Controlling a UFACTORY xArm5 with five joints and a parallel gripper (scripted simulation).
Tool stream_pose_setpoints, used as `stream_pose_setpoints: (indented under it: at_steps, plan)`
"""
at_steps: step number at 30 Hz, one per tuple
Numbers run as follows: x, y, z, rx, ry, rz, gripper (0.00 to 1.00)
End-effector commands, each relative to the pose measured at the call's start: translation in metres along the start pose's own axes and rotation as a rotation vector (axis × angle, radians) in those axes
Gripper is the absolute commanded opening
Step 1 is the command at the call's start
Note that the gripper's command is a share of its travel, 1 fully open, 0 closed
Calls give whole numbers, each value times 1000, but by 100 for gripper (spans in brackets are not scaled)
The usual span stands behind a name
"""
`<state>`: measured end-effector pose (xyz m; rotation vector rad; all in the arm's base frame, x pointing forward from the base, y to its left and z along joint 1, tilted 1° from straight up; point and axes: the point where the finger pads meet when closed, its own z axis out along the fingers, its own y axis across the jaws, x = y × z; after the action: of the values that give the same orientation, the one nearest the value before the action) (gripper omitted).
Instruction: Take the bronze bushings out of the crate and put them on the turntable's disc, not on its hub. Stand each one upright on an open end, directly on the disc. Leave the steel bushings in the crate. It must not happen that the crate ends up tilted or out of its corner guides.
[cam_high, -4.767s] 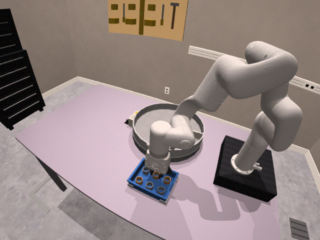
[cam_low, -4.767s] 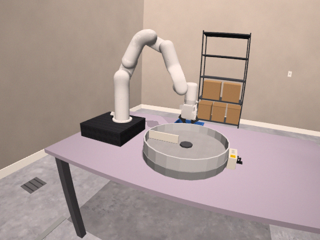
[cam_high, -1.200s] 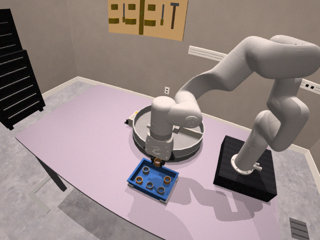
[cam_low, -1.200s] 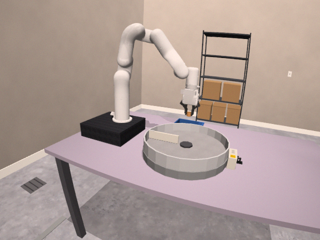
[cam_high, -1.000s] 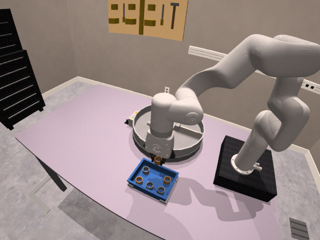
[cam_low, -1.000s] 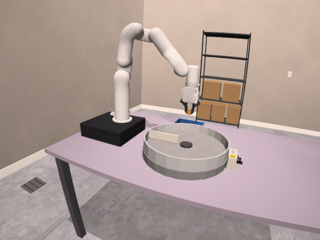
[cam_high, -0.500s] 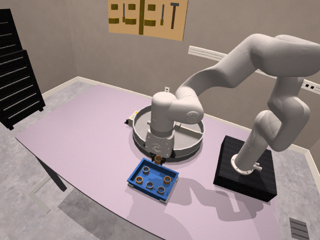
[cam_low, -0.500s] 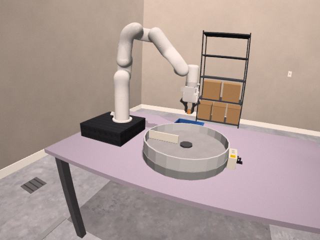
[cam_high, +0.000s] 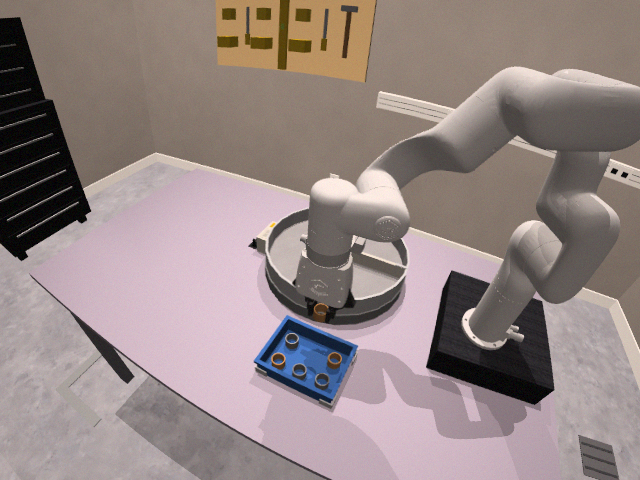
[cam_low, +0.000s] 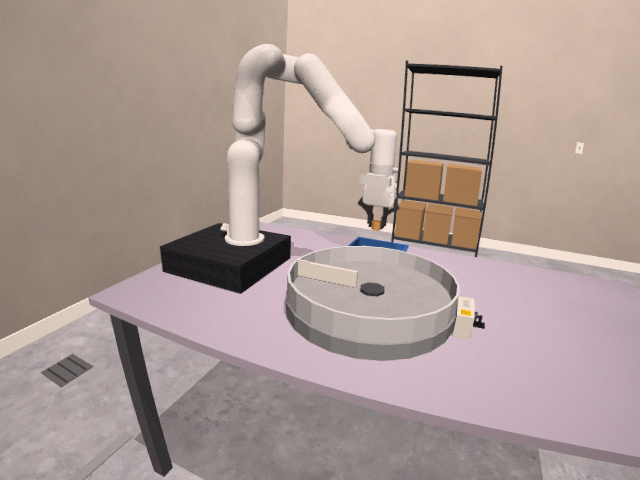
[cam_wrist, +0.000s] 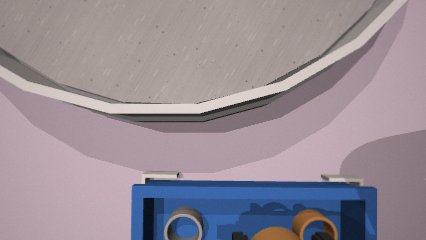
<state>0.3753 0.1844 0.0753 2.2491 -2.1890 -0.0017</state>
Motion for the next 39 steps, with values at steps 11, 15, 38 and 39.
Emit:
stream_pose_setpoints:
  at_steps: [11, 15, 38, 39]
  plan:
    - [111, -1, 0, 4, -2, 0, 0]
    - [157, -1, 0, 5, -1, 0, 0]
    - [343, 0, 2, 5, -1, 0, 0]
    - [349, 0, 2, 5, -1, 0, 0]
